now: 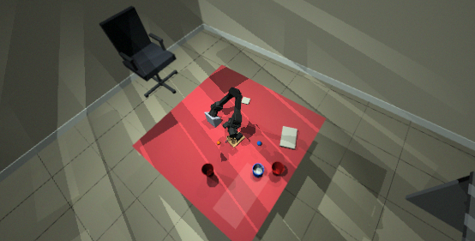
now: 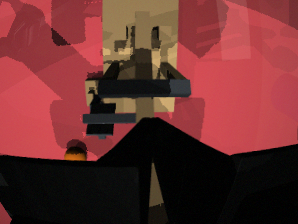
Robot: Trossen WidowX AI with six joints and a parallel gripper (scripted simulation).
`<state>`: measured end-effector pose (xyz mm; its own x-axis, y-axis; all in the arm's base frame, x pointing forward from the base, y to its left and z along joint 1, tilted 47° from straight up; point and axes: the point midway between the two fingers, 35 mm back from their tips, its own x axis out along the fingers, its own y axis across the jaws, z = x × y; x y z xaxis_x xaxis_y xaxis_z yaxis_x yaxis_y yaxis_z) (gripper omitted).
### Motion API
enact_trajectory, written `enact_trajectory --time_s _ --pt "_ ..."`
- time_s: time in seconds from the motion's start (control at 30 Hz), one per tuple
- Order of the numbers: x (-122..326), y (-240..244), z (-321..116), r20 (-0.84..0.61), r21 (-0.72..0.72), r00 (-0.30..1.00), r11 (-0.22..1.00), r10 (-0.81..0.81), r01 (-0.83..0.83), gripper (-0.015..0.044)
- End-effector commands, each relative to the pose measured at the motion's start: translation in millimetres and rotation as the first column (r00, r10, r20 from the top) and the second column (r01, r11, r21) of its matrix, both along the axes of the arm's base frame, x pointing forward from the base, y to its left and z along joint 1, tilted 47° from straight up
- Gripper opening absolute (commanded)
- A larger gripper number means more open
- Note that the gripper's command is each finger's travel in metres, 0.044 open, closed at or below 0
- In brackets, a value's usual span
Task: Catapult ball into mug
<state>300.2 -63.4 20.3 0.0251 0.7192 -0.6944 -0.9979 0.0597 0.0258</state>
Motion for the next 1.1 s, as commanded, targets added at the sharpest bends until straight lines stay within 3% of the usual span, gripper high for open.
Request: enact_trajectory --time_s 0.0,1.07 --pt "-0.6 2.2 -6.8 -0.006 0.002 1.000 1.000 0.001 -0.001 0.0000" --pt "0.2 16.4 -54.6 -0.005 0.002 1.000 1.000 0.001 -0.001 0.0000"
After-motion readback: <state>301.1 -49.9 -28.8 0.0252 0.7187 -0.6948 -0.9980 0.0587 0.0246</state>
